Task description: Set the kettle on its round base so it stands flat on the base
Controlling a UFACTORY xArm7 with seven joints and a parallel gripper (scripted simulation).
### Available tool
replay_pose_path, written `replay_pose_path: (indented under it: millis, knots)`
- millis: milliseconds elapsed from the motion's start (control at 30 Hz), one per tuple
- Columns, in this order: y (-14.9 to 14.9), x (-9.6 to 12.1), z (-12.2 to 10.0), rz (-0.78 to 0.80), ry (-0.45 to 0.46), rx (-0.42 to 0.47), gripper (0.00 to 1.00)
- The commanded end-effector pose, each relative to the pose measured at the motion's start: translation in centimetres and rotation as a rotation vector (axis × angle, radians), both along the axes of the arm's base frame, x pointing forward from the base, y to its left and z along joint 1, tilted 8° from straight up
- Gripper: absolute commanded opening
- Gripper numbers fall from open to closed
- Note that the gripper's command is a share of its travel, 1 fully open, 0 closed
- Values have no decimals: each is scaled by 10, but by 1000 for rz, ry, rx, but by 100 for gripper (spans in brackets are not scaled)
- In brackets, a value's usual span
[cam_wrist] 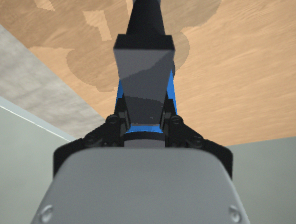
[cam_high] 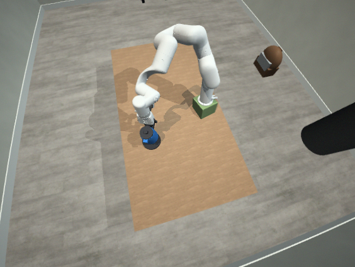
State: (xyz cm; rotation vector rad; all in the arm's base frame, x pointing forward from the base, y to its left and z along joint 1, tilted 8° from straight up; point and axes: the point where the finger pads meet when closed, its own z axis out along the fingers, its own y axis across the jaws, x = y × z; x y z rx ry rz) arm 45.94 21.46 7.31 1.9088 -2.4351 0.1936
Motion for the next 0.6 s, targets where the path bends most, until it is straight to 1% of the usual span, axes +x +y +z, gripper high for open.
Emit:
replay_pose_path:
  millis: [0, 567]
  knots:
    - [1, 1, 2, 1, -5, 2, 0]
    - [6, 2, 2, 1, -5, 2, 0]
